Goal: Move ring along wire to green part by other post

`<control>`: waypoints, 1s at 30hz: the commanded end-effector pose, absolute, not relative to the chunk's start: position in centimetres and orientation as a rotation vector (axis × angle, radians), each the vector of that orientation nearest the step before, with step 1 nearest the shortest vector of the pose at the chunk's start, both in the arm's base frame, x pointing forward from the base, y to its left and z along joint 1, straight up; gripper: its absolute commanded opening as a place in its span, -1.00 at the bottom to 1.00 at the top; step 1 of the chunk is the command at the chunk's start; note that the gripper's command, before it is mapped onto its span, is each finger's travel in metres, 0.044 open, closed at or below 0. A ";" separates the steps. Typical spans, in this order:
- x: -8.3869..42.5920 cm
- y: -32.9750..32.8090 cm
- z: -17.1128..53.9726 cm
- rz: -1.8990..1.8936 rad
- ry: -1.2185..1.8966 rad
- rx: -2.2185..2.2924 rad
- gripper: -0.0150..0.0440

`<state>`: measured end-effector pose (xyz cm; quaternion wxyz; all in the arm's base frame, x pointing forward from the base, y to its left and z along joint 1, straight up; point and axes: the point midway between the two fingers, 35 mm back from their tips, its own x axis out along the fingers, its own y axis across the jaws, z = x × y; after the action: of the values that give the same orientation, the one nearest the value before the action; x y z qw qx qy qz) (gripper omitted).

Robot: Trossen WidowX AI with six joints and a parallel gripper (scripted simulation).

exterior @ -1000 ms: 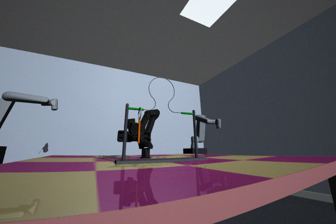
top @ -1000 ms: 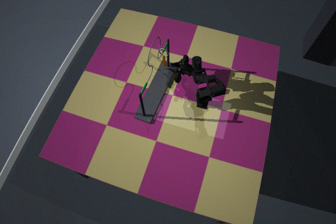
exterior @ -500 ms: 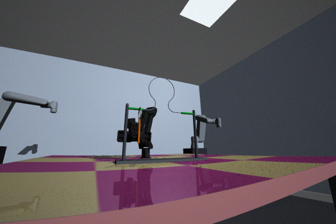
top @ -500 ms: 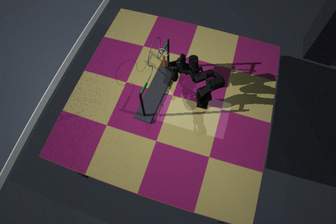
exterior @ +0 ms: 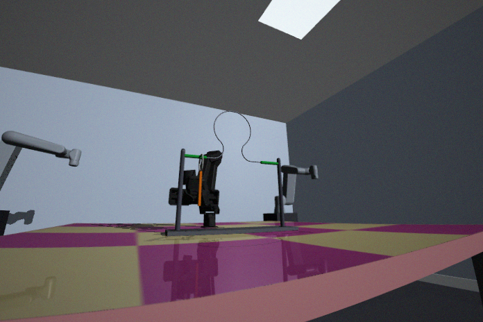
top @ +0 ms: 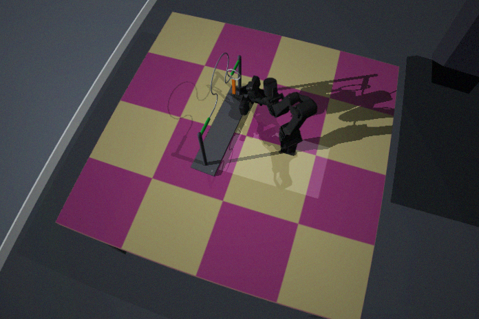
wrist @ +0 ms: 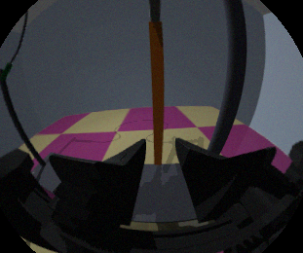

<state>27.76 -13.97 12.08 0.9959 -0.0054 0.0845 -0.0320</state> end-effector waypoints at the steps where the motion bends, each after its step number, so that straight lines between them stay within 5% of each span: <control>1: 28.5 -14.1 12.1 -0.068 0.164 -0.008 0.05; 30: 30.3 -13.9 11.6 -0.068 0.158 -0.007 0.05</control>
<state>30.26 -13.80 11.54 0.9962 -0.0052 0.0806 -0.0317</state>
